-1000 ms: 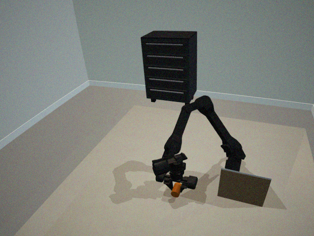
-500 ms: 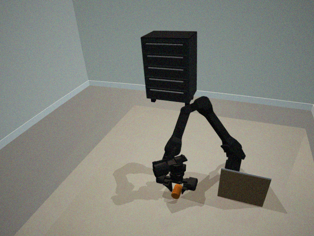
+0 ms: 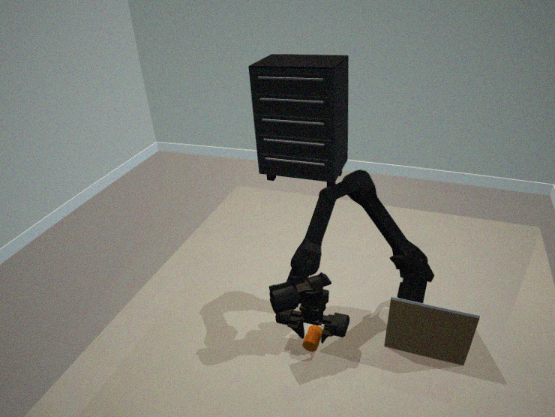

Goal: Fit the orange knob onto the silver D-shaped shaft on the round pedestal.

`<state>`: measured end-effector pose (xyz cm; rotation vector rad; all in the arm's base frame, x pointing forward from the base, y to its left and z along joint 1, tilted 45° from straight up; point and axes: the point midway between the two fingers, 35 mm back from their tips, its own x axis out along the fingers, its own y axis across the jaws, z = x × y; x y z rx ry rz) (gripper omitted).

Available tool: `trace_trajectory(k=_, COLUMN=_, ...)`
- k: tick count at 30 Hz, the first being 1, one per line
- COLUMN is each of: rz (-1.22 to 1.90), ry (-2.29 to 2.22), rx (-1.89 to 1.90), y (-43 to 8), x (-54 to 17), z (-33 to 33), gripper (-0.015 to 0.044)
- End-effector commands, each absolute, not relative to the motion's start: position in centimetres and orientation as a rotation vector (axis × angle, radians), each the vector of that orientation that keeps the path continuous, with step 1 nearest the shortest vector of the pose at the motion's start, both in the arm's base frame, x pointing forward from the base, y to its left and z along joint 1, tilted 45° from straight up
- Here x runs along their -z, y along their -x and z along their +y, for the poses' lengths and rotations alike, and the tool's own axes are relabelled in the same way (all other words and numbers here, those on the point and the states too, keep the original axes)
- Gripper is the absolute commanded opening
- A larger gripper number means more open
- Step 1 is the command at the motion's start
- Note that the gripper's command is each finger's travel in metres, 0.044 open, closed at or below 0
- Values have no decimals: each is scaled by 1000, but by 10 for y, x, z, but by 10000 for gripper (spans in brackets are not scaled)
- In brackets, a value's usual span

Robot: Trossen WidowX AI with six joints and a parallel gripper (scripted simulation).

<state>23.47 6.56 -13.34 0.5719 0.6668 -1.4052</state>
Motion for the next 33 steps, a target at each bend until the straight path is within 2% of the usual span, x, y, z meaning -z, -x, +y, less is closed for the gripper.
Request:
trace_trajectory(k=1, rz=666, ry=-572, rx=1405, y=-235, x=133, z=66, gripper=260)
trace_trajectory(k=2, rz=666, ry=-572, rx=1405, y=-235, x=133, z=66, gripper=260)
trace_trajectory(k=9, rz=666, ry=-572, rx=1405, y=-235, x=133, z=66, gripper=440)
trace_trajectory(k=17, rz=667, ry=-573, rx=1405, y=-235, x=131, z=68, gripper=440)
trace_trajectory(k=22, rz=669, ry=-573, rx=1405, y=-232, x=90, z=108, gripper=440)
trace_trajectory(k=33, rz=669, ry=-573, rx=1405, y=-232, x=90, z=108, gripper=440)
